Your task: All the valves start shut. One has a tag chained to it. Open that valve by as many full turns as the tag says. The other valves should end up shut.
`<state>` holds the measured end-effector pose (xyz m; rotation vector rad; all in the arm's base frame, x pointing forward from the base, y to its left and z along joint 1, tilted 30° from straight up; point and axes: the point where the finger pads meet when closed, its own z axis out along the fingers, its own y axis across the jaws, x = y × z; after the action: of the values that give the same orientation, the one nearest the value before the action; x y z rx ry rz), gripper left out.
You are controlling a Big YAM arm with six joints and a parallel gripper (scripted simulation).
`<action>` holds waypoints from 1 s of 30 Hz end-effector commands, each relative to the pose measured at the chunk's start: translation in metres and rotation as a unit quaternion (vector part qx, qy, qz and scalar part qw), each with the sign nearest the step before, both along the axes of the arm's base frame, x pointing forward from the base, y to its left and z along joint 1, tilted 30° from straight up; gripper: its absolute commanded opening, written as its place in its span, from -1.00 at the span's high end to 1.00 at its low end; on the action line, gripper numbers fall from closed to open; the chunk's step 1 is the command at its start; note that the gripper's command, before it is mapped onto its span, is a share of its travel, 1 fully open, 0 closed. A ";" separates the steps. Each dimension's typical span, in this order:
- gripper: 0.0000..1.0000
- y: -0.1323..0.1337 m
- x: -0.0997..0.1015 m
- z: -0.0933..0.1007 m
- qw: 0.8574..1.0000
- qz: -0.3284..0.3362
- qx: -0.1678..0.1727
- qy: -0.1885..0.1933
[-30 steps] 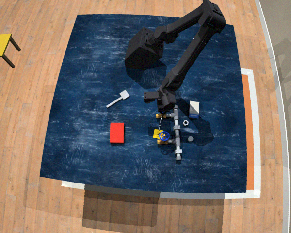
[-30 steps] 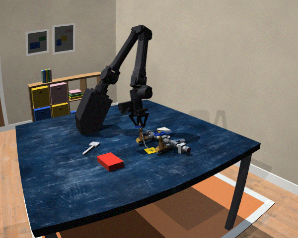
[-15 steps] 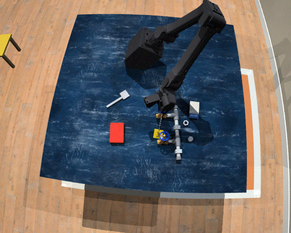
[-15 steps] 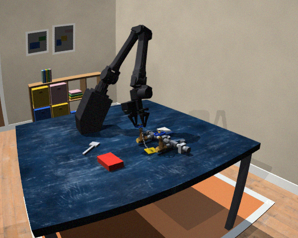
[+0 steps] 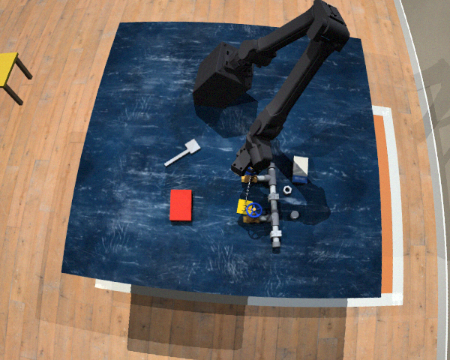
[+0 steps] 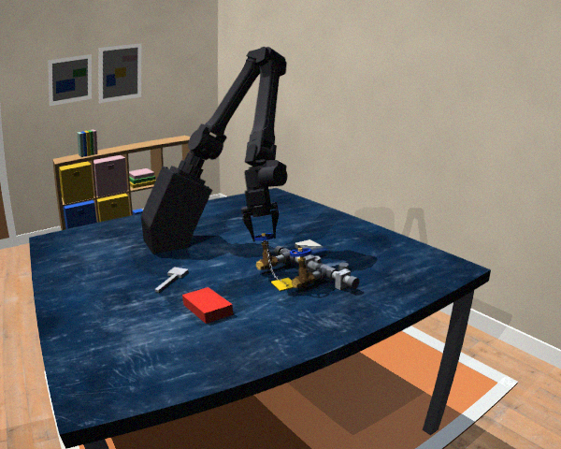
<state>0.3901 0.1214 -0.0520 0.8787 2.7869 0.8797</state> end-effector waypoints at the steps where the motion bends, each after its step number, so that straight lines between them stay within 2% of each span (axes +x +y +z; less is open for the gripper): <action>1: 1.00 0.003 0.004 0.003 0.984 0.145 -0.041 -0.090; 8: 1.00 0.003 0.004 0.002 0.947 0.265 -0.078 -0.164; 15: 1.00 0.002 0.005 0.003 0.888 0.378 -0.113 -0.234; 17: 1.00 0.002 0.005 0.003 0.888 0.378 -0.113 -0.234; 18: 1.00 0.002 0.005 0.003 0.862 0.418 -0.125 -0.257; 24: 1.00 0.002 0.005 0.003 0.790 0.507 -0.152 -0.311; 30: 1.00 0.002 0.005 0.003 0.704 0.588 -0.176 -0.359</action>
<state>0.3900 0.1223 -0.0514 -0.8624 2.5165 0.5771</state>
